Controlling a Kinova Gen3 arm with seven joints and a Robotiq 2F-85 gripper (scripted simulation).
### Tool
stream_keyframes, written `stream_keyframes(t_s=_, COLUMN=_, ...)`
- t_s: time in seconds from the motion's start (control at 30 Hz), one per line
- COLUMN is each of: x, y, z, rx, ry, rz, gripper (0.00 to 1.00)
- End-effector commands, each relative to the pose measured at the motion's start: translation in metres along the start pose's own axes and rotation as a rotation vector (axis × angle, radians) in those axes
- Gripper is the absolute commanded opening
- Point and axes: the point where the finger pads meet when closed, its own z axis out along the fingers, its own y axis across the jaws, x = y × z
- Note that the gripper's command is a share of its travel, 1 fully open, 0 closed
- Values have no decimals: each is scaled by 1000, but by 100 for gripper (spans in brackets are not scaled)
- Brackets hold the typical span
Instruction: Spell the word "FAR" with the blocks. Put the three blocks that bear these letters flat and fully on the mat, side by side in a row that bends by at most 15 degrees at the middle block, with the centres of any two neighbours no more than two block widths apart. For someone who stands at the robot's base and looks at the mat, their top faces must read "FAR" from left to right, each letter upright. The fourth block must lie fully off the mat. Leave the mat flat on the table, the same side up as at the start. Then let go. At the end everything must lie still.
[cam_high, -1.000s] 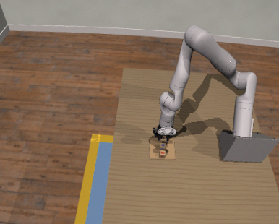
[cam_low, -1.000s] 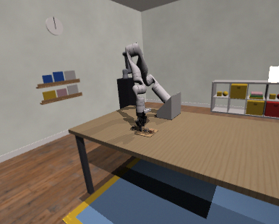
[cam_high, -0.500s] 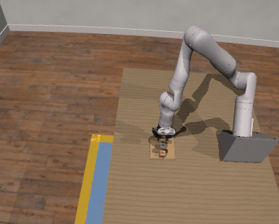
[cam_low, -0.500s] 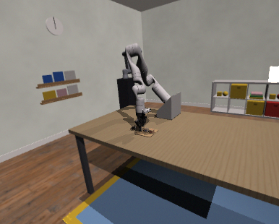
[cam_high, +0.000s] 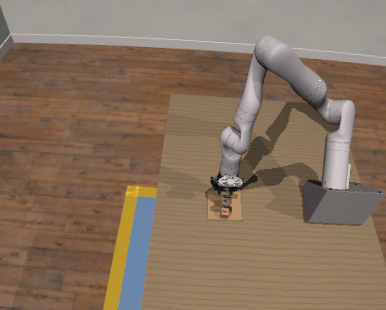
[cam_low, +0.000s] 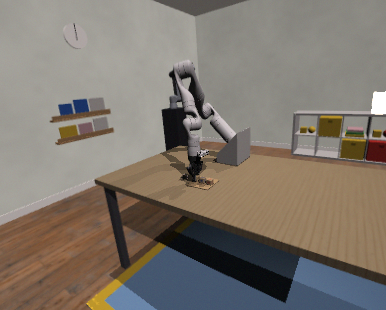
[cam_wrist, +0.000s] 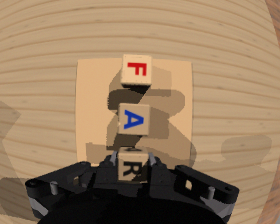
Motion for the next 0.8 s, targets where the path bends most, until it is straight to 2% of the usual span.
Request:
stream_keyframes(t_s=0.0, x=-3, y=1, z=-1, rx=1, ry=-4, rz=11, gripper=26)
stream_keyframes(t_s=0.77, x=-5, y=-1, z=0, rx=3, ry=-5, rz=14, gripper=26)
